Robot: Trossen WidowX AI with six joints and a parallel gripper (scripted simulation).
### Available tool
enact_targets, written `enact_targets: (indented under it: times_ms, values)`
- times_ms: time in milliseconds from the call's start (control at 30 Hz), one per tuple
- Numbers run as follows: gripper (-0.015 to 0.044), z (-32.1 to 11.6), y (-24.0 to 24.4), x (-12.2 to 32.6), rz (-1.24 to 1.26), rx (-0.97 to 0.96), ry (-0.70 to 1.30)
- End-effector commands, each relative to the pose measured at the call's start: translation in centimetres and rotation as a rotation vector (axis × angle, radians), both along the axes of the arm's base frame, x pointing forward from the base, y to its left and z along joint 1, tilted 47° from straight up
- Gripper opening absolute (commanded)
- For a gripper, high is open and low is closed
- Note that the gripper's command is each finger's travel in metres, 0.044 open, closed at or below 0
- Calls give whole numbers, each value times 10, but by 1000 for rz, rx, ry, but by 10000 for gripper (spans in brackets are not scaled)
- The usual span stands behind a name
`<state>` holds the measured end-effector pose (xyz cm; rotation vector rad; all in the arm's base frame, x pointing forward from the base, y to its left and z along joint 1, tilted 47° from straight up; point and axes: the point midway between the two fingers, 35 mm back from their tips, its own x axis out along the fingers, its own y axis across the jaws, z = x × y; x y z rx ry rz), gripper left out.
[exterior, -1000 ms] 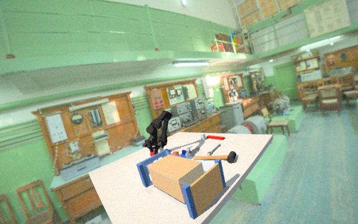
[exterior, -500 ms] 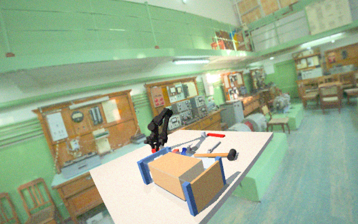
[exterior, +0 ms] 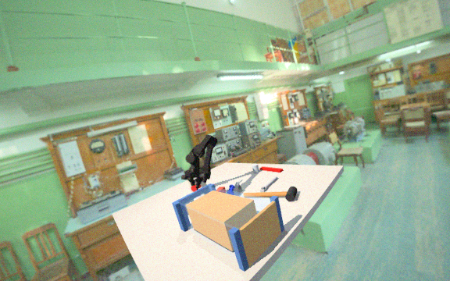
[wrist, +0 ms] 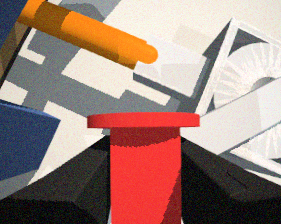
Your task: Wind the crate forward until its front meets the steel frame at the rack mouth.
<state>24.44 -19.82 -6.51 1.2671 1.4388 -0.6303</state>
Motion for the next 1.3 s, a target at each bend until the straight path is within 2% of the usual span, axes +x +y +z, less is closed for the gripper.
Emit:
enact_targets:
  times_ms: [0, 1267]
  values:
    - [0, 4, 9, -11, 3, 22, 19]
    - [0, 15, 18, -49, 2, 22, 21]
